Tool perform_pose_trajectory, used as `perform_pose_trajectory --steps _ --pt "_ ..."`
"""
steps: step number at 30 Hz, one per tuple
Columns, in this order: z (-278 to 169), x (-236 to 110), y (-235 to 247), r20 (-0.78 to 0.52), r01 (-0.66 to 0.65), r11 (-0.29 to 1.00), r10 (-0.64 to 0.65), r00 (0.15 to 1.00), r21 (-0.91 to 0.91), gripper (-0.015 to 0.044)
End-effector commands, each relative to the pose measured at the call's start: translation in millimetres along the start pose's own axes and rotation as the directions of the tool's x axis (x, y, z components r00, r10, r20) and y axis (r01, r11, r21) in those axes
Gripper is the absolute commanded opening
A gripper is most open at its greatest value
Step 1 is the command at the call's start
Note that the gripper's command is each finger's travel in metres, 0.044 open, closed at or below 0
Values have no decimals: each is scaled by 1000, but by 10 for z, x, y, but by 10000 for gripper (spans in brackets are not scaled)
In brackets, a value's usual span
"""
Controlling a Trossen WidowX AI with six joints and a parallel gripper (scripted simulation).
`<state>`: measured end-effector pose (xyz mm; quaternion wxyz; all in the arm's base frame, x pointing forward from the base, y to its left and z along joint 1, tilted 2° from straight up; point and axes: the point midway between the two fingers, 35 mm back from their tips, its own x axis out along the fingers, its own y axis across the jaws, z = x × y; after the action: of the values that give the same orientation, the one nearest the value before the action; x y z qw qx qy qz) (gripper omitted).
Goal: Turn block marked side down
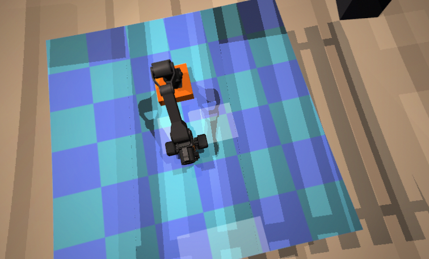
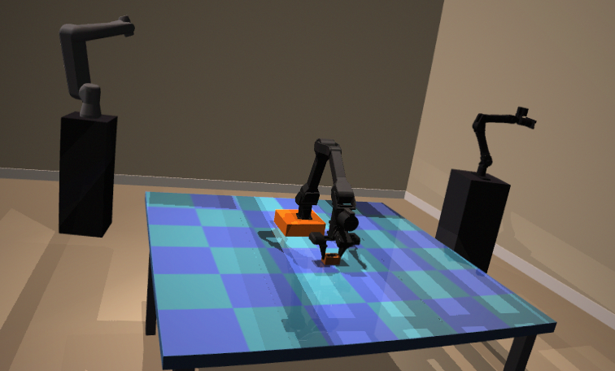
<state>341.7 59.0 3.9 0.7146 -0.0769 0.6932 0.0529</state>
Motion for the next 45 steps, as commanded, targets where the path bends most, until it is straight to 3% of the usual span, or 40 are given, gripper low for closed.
perform_pose_trajectory --steps 1,7,20,40,45 --pt "24 -212 4 13 -3 1000 3 1000 -4 11" --pt "24 -255 4 24 -3 1000 3 1000 -4 0" --pt "48 -173 6 225 -5 1000 5 974 -4 0" --pt "-25 -177 4 516 -3 1000 5 856 -5 0" --pt "-37 -183 4 536 -3 1000 5 844 -5 0"
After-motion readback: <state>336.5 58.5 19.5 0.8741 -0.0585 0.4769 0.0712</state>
